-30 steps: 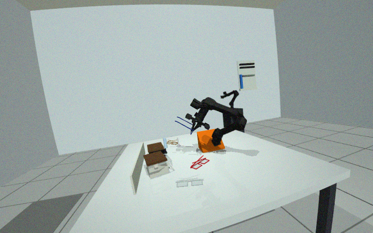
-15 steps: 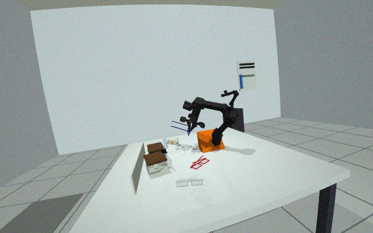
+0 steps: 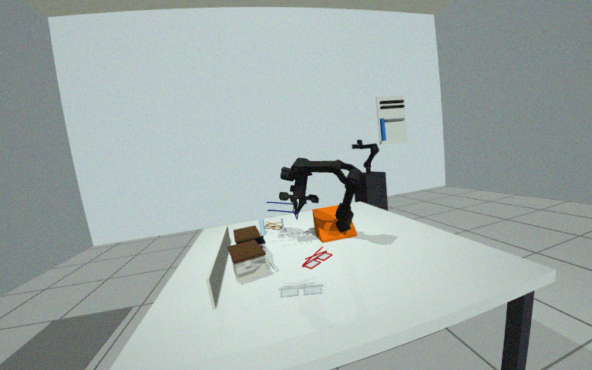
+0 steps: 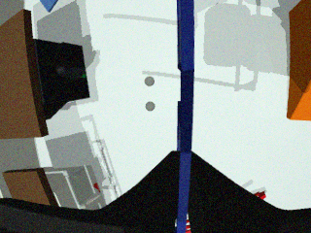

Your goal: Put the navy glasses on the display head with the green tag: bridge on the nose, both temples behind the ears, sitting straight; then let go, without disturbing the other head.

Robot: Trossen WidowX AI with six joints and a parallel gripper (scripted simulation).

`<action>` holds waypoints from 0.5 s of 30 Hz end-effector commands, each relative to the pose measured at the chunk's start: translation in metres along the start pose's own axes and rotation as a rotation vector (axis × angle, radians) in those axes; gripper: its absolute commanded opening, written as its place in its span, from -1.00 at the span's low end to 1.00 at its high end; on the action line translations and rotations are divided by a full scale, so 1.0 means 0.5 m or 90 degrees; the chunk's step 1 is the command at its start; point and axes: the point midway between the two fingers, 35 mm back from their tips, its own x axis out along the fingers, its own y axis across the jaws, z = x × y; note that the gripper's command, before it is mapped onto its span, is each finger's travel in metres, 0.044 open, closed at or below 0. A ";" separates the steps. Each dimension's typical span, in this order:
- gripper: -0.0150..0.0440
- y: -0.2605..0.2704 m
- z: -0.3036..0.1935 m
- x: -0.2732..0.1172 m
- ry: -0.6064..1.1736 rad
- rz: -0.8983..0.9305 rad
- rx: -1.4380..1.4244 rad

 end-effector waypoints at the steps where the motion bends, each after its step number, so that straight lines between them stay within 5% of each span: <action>1: -0.49 0.007 0.022 0.021 0.013 -0.035 -0.023; 15: -0.49 0.006 0.086 0.096 0.068 -0.134 -0.092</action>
